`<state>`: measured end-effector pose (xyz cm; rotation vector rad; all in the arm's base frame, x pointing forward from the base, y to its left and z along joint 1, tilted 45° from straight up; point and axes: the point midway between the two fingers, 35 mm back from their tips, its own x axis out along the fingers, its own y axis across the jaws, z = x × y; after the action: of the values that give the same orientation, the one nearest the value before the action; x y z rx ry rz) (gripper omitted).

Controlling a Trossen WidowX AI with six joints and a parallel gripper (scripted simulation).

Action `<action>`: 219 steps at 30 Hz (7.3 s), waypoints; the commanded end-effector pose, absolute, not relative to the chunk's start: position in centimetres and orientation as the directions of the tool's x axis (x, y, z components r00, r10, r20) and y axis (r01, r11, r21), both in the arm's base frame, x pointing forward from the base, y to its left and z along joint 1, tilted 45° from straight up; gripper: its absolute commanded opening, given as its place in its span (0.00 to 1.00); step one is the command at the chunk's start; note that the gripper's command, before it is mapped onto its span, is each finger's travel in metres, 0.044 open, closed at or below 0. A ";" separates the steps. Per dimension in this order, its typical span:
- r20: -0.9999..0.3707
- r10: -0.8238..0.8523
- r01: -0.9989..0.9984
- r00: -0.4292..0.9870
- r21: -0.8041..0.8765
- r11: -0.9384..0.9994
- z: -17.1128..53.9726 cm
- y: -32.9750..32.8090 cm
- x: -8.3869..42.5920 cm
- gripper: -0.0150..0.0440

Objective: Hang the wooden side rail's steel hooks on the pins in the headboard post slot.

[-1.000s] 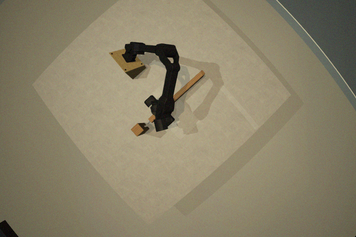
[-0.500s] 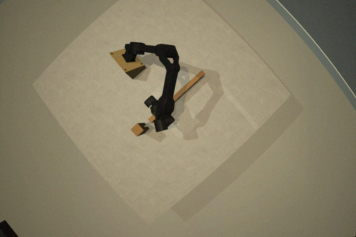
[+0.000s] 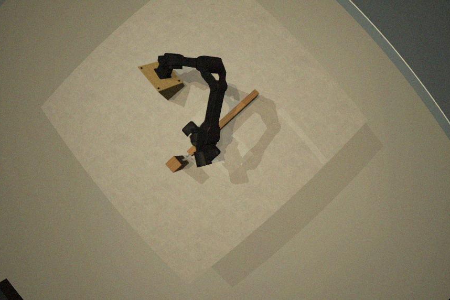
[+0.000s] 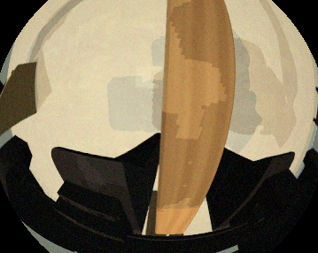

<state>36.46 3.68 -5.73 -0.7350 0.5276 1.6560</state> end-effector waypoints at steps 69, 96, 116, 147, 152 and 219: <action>-0.717 0.689 -0.977 -0.103 -0.056 -0.205 -6.1 2.8 36.8 0.25; -0.717 0.689 -0.977 -0.103 -0.056 -0.205 -6.5 2.7 36.6 0.25; -0.717 0.689 -0.977 -0.103 -0.056 -0.205 -6.5 2.5 36.8 0.25; -0.718 0.689 -0.977 -0.103 -0.056 -0.205 -6.6 2.3 36.9 0.25; -0.718 0.689 -0.977 -0.103 -0.056 -0.205 -6.7 2.2 36.8 0.25; -0.718 0.689 -0.977 -0.103 -0.056 -0.205 -7.1 1.7 36.9 0.25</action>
<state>36.77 2.17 -7.16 -0.7343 0.5296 1.6554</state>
